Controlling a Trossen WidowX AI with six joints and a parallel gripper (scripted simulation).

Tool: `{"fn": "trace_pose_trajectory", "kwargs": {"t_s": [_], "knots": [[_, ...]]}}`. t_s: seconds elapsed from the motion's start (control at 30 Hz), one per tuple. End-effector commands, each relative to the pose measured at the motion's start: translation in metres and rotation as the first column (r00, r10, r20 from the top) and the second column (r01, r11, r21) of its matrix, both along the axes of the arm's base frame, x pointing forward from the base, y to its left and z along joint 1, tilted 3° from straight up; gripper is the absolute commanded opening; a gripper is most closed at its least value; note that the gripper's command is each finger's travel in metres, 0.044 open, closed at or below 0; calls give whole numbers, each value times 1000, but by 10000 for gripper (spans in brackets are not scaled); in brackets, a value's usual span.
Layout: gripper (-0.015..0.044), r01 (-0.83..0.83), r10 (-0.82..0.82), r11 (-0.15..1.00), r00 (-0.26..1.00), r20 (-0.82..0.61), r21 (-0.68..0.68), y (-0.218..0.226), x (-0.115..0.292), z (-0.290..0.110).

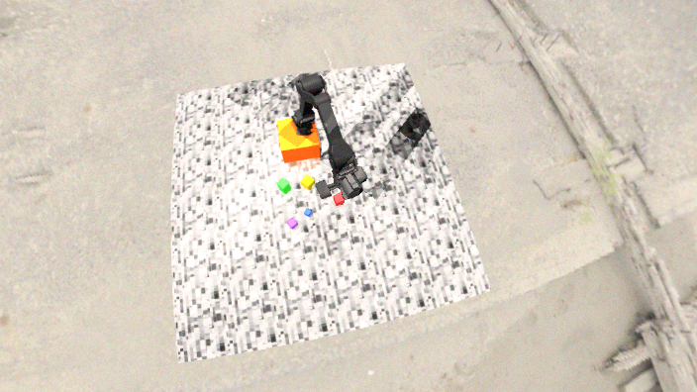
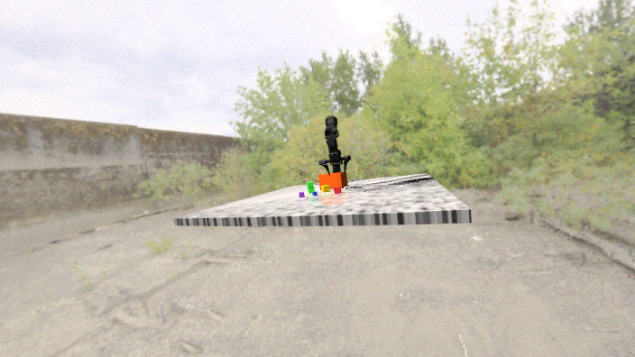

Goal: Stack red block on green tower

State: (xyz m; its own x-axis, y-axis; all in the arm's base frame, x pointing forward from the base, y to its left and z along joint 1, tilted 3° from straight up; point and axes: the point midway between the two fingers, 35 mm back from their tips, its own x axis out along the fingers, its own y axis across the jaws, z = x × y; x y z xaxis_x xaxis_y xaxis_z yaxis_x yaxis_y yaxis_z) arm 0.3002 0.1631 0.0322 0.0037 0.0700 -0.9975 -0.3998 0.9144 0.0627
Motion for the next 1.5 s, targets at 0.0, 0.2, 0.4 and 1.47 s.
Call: {"fn": "trace_pose_trajectory", "kwargs": {"t_s": [0.0, 0.2, 0.4, 1.47], "knots": [[440, 44, -46, 997, 998, -31, -60, -4, -4, -8], [440, 44, -46, 997, 999, -30, -60, -5, -1, -6], [440, 44, -46, 997, 998, -30, -60, -5, -1, -42], [440, 44, -46, 997, 998, -31, -60, -6, -1, -97]]}}
